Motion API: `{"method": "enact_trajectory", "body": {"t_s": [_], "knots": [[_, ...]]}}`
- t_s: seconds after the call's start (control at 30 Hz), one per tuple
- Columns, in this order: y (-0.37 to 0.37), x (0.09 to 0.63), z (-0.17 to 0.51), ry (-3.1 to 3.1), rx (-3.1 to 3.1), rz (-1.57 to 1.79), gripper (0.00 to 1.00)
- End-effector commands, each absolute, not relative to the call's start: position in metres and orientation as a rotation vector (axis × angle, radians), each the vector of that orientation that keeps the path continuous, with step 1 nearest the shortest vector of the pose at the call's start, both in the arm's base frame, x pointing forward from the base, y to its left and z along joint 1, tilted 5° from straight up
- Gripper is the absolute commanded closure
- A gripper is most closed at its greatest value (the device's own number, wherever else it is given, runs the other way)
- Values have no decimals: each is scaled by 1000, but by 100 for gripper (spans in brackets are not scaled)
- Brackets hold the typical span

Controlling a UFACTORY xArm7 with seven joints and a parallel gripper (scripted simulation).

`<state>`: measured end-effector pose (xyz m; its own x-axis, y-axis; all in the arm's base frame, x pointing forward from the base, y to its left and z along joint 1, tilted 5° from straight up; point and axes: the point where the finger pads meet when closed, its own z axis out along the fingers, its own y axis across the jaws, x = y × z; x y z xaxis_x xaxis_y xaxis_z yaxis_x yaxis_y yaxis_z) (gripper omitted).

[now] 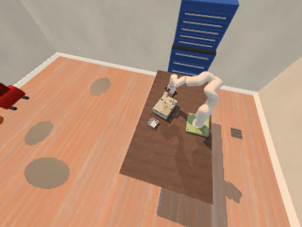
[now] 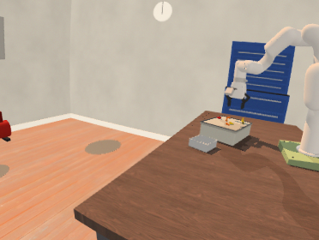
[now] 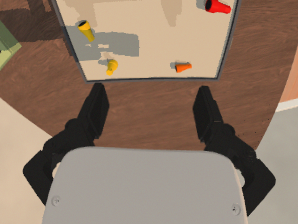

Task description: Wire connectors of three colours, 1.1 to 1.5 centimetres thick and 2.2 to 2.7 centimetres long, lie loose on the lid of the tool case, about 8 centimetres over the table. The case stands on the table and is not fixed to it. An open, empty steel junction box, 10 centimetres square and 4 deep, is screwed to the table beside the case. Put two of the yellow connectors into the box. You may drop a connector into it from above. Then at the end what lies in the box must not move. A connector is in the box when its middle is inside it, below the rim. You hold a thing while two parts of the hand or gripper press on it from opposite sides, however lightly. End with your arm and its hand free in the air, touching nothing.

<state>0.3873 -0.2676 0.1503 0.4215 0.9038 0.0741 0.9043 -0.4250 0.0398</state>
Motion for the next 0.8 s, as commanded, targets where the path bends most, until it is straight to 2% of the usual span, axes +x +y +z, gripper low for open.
{"method": "enact_trajectory", "body": {"t_s": [0.0,0.77], "knots": [[-269,388,152,-1655,-2664,-133,0],[-269,389,153,-1633,-2678,-133,0]]}}
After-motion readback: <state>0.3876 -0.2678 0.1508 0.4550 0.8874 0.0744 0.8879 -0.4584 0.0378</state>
